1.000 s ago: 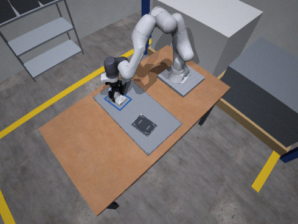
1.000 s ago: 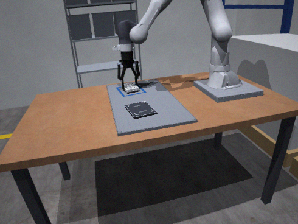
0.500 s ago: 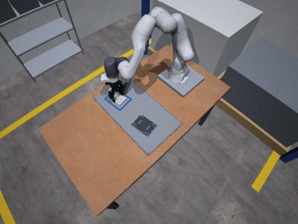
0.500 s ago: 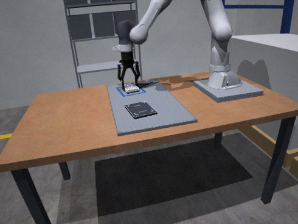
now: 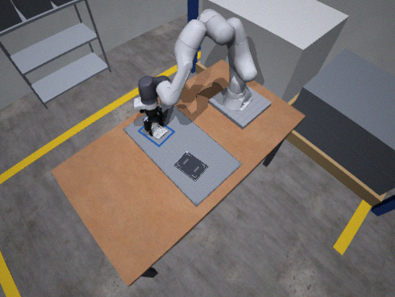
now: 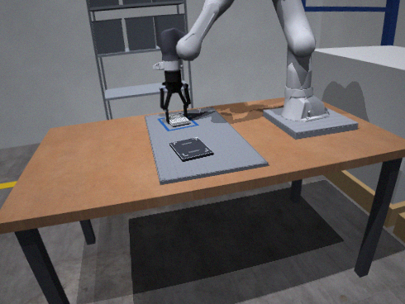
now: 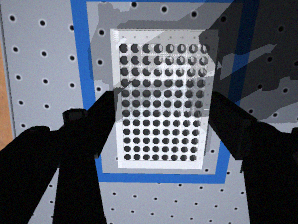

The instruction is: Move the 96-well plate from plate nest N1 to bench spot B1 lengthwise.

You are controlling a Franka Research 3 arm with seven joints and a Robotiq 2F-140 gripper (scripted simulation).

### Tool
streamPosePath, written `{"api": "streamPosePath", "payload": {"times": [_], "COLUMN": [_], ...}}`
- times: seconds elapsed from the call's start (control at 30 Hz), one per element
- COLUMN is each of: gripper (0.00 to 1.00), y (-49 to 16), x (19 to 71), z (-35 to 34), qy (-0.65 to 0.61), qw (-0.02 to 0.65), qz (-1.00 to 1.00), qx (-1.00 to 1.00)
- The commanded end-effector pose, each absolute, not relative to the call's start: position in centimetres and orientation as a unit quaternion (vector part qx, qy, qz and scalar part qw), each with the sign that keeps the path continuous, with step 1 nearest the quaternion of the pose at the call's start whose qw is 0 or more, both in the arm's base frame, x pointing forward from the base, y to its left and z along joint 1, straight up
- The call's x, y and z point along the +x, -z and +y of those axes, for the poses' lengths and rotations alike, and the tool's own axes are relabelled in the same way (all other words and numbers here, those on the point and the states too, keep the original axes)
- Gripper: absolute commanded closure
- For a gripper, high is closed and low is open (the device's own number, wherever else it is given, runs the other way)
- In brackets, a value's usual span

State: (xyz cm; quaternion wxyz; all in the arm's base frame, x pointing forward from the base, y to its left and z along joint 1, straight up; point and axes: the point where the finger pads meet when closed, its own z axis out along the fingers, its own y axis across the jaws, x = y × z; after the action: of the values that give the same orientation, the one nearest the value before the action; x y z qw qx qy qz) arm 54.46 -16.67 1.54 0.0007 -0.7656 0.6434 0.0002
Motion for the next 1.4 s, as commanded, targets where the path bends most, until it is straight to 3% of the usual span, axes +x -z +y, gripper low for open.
{"api": "streamPosePath", "payload": {"times": [0.0,1.37], "gripper": [0.4,0.4], "y": [-1.28,-0.86], "x": [54.39,54.37], "z": [-16.69,-16.68], "qy": [0.0,0.0], "qw": [0.0,0.0], "qz": [0.645,0.645], "qx": [-0.764,-0.764]}}
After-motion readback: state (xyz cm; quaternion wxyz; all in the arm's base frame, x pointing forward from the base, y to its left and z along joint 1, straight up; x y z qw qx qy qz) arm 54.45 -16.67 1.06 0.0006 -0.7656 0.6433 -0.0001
